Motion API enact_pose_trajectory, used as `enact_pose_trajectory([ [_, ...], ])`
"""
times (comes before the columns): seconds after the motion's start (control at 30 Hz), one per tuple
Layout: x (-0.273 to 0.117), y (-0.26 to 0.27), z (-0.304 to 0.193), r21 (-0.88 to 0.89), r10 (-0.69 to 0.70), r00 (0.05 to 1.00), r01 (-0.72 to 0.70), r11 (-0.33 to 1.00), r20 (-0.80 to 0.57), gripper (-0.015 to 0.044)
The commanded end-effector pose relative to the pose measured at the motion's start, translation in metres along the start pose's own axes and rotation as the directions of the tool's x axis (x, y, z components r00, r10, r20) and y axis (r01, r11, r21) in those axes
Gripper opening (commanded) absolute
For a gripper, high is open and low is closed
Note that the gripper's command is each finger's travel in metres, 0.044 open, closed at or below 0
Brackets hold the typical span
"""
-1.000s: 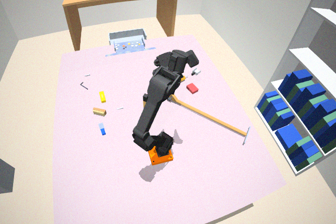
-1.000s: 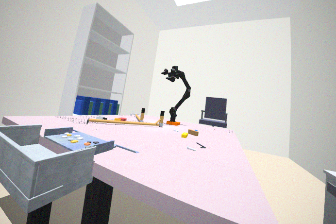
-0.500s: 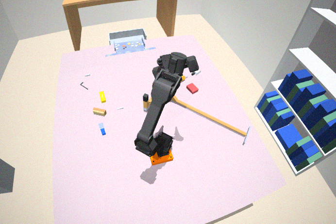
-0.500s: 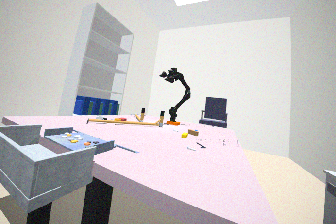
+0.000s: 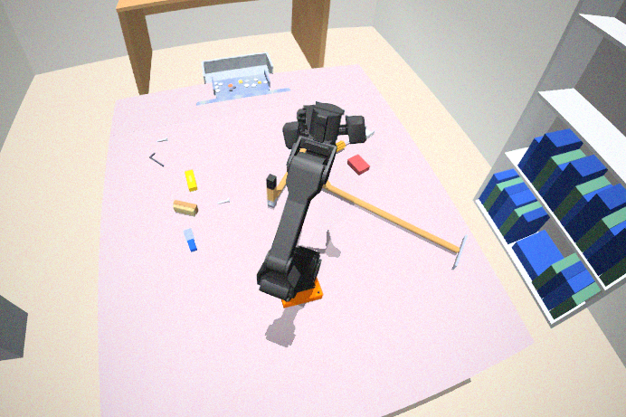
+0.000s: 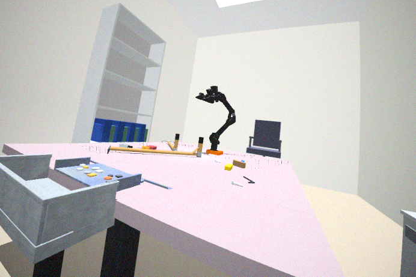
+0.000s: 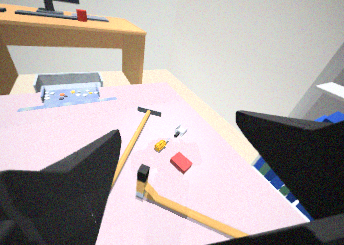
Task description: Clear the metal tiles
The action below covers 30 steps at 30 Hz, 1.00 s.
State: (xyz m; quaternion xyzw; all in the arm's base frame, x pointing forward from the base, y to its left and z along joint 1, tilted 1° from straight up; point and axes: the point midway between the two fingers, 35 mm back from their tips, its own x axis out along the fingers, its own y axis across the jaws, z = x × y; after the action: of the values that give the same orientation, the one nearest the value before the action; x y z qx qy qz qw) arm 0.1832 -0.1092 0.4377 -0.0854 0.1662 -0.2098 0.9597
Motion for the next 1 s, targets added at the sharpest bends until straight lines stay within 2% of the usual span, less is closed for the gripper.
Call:
enact_pose_trajectory([
  [0.0,0.004,0.003,-0.005,0.052,-0.005,1.000,0.005,0.999,0.003,0.0440],
  [0.47,0.023,0.016,-0.025,0.238,-0.008,1.000,0.005,0.971,0.011,0.0440],
  [0.97,0.027,0.016,-0.026,0.241,-0.008,1.000,0.005,0.971,0.011,0.0440],
])
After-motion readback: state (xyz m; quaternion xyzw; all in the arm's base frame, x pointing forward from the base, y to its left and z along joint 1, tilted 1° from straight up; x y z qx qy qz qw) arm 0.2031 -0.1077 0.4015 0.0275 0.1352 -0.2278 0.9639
